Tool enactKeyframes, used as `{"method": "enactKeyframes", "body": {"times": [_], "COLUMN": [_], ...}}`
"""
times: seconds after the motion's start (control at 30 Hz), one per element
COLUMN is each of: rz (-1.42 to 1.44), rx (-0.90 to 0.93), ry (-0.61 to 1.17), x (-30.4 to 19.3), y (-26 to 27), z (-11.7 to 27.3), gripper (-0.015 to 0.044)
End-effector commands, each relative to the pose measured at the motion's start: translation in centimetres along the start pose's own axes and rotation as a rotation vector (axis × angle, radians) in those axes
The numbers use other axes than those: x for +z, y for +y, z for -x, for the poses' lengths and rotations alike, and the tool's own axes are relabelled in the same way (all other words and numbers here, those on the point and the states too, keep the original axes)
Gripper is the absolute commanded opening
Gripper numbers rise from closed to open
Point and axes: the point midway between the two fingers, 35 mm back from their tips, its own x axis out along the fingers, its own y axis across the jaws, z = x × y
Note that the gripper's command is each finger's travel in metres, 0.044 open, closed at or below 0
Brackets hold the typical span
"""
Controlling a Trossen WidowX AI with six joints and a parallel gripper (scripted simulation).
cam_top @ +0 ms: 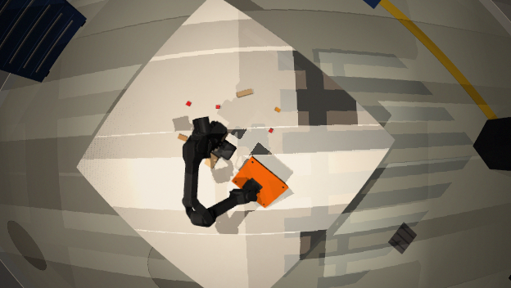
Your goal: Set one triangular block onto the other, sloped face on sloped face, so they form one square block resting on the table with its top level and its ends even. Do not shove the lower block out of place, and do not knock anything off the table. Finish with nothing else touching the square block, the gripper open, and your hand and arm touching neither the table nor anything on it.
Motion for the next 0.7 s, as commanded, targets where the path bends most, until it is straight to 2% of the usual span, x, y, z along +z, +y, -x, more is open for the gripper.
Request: {"method": "enactKeyframes", "body": {"times": [0.0,0.67], "rz": [-0.005,-0.002], "rx": [0.007,0.009], "ry": [0.0,0.017], "x": [-1.9,-11.2], "y": [0.5,0.8], "z": [0.9,3.7], "gripper": [0.0,0.0]}}
